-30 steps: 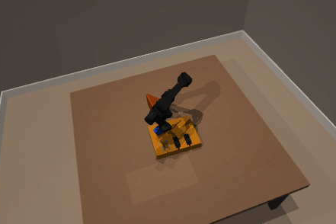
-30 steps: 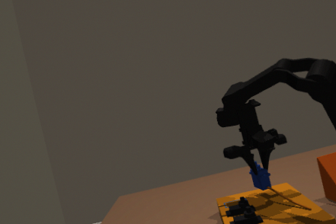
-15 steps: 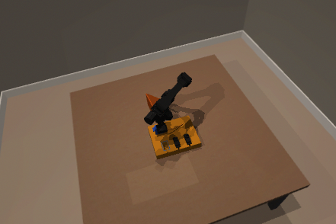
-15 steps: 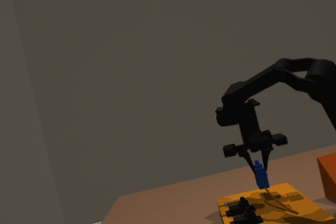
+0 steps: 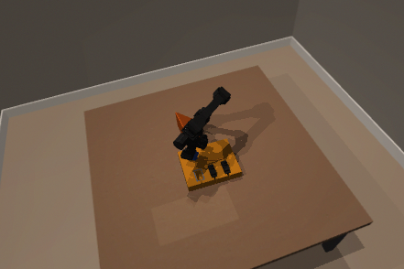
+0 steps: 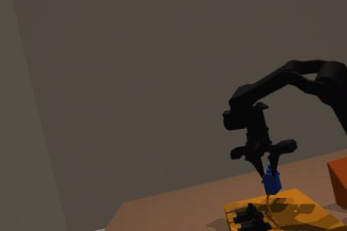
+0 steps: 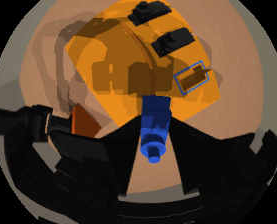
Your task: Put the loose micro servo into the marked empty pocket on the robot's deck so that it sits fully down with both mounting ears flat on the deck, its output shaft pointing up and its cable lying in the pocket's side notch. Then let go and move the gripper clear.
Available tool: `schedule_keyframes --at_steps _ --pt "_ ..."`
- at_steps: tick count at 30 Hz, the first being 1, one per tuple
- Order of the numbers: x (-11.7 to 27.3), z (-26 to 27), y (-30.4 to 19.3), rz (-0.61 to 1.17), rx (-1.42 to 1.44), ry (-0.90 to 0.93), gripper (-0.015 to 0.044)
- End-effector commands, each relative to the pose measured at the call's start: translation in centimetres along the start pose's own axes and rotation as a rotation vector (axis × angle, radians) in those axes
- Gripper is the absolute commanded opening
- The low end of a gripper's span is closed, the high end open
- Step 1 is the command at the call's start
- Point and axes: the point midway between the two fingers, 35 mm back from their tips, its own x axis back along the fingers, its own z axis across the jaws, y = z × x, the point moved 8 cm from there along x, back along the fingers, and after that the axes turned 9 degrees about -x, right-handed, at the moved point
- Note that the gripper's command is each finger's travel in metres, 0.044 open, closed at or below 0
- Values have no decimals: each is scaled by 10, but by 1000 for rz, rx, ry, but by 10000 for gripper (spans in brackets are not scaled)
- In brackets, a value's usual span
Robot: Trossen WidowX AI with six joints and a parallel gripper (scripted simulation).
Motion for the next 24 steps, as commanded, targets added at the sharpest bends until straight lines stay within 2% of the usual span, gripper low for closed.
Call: schedule_keyframes --at_steps 1,24 --pt "1 0 -1 4 -139 -4 0" --pt "1 0 -1 2 -931 -6 0"
